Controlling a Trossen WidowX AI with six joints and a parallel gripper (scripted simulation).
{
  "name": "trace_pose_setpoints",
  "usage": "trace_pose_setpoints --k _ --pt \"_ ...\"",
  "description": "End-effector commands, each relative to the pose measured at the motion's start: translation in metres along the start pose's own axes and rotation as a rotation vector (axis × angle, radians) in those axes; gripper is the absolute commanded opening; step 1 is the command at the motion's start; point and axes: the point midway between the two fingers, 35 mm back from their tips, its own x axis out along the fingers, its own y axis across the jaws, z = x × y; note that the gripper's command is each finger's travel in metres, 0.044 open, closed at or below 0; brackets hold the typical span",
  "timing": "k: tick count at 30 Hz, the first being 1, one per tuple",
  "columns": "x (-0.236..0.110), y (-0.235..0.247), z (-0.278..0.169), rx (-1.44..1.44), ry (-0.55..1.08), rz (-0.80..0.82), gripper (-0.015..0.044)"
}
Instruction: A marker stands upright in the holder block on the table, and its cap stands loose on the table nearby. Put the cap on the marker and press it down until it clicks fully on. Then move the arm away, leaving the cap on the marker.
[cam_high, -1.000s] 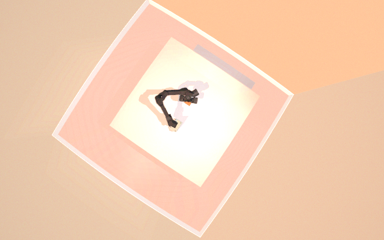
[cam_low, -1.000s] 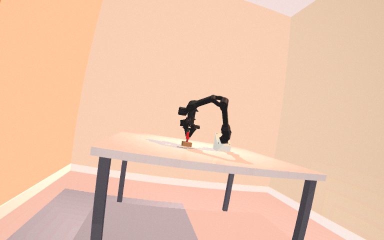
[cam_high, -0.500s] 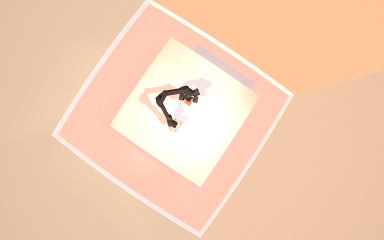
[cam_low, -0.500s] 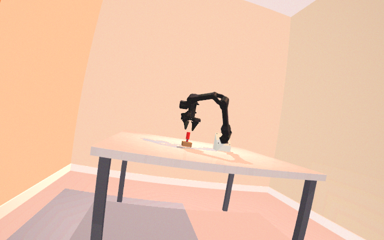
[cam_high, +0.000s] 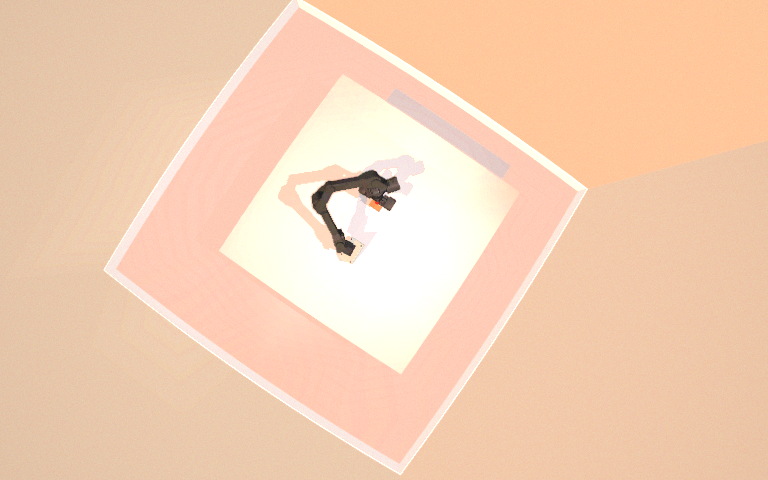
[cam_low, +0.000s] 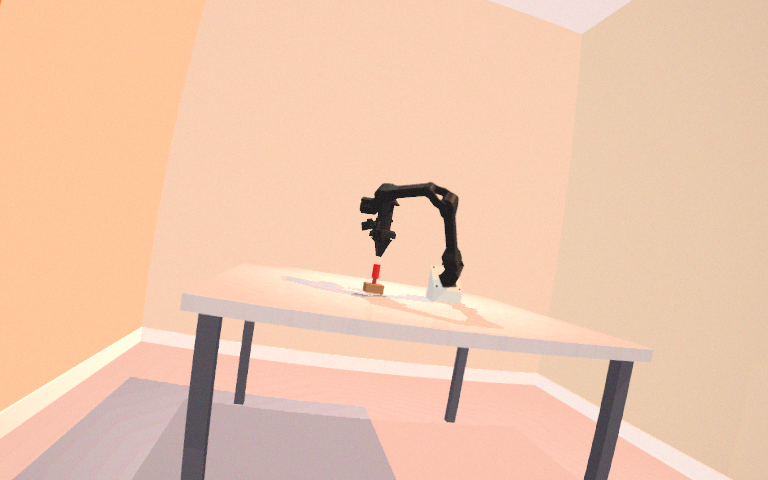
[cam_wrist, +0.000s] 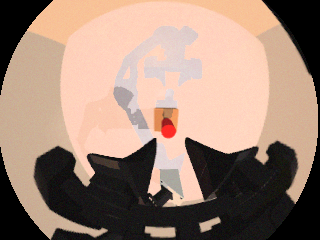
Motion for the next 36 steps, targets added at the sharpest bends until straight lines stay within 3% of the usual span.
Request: trace_pose_setpoints --k 1,5,36 --pt "0.001 0.0 0.0 0.04 -0.001 0.003 0.0099" --pt "0.001 0.0 0.0 0.04 -0.001 0.003 0.0" --pt "0.028 0.0 0.0 0.04 -0.002 0.004 0.0"
